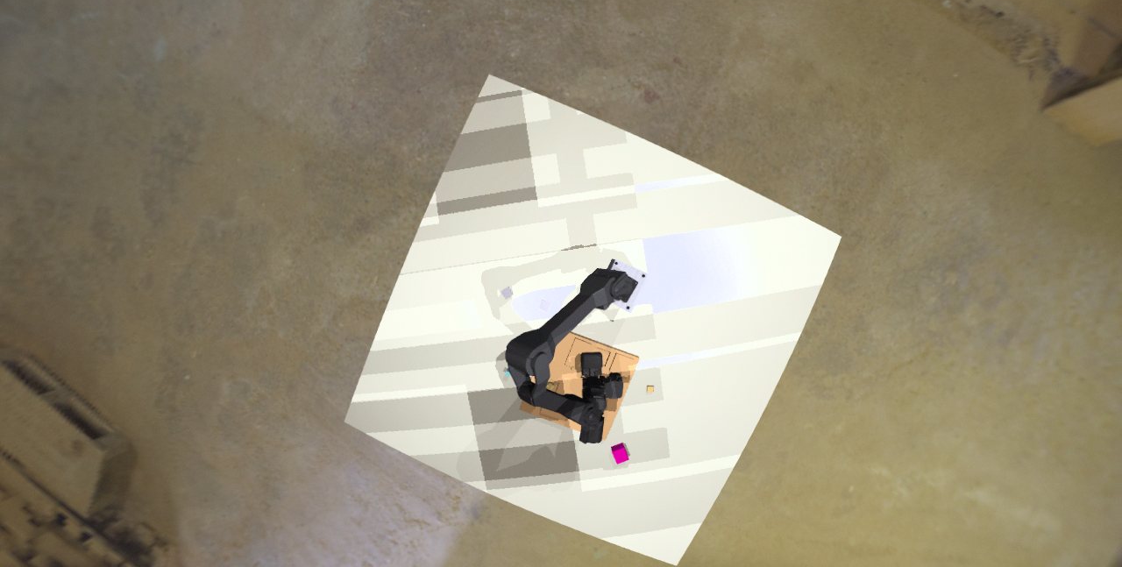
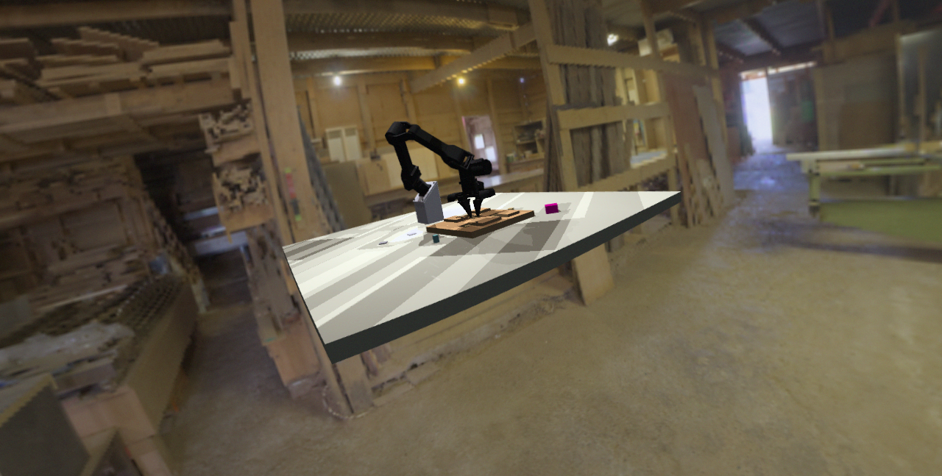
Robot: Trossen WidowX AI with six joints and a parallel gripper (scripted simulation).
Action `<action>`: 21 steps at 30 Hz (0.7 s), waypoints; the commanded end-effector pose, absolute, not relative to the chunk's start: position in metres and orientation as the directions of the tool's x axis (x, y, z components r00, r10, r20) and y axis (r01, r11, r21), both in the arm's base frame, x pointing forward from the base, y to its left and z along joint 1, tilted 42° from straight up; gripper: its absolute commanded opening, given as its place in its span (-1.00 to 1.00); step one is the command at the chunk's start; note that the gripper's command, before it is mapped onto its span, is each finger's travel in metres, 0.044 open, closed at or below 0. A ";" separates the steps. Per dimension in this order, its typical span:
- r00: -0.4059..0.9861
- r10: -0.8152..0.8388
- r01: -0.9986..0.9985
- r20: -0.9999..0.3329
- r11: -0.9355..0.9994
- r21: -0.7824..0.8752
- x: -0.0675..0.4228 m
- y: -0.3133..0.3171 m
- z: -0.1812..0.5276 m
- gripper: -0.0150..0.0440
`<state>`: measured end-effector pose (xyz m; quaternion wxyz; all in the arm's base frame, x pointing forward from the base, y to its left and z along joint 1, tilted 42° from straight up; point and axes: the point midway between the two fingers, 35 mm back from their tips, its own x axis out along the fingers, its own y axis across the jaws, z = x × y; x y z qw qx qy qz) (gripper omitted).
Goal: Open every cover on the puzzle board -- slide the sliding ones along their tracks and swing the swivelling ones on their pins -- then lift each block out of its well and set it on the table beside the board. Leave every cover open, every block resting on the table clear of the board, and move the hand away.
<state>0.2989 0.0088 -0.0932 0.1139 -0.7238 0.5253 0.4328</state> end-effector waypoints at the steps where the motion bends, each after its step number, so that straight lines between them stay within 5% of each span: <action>1: 0.074 -0.665 -0.857 -0.743 -0.424 0.294 0.299 0.006 -0.096 0.00; 21: 0.074 -0.662 -0.859 -0.746 -0.422 0.289 0.300 0.004 -0.098 -0.22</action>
